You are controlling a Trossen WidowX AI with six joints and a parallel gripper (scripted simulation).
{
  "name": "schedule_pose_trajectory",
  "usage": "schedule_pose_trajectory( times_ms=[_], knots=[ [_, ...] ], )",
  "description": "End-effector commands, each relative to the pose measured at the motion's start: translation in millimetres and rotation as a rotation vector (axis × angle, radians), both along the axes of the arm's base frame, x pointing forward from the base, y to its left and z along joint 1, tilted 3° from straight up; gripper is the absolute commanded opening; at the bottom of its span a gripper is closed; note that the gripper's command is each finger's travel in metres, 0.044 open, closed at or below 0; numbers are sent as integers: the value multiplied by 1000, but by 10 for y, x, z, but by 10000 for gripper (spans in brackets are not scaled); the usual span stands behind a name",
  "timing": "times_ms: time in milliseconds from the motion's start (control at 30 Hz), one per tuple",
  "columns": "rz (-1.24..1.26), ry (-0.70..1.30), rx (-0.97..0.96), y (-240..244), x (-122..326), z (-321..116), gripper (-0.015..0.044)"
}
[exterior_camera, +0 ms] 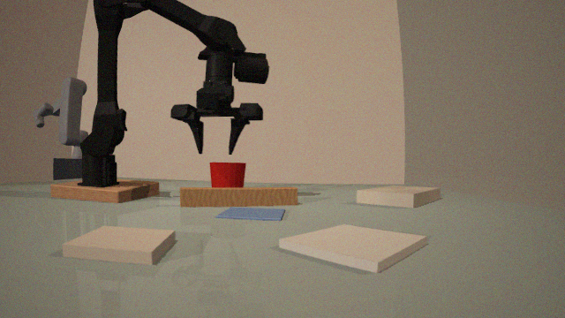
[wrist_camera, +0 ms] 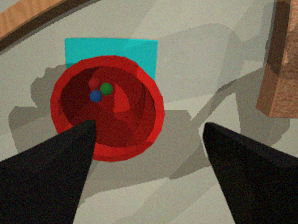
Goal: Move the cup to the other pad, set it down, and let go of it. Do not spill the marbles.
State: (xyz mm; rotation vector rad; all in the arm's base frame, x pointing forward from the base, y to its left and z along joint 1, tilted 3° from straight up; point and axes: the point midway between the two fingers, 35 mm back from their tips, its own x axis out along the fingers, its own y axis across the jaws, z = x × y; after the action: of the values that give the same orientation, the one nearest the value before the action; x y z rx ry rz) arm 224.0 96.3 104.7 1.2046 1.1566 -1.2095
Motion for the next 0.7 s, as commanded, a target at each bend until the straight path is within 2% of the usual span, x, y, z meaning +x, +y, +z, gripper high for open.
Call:
schedule_pose_trajectory(
  times_ms=[0, 67, 667],
  knots=[
    [0, 0, 0, 2, 2, 11, 390],
    [0, -1, 0, 5, 5, 47, 440],
    [-4, -5, 0, 32, -10, 597, 440]
  ],
)
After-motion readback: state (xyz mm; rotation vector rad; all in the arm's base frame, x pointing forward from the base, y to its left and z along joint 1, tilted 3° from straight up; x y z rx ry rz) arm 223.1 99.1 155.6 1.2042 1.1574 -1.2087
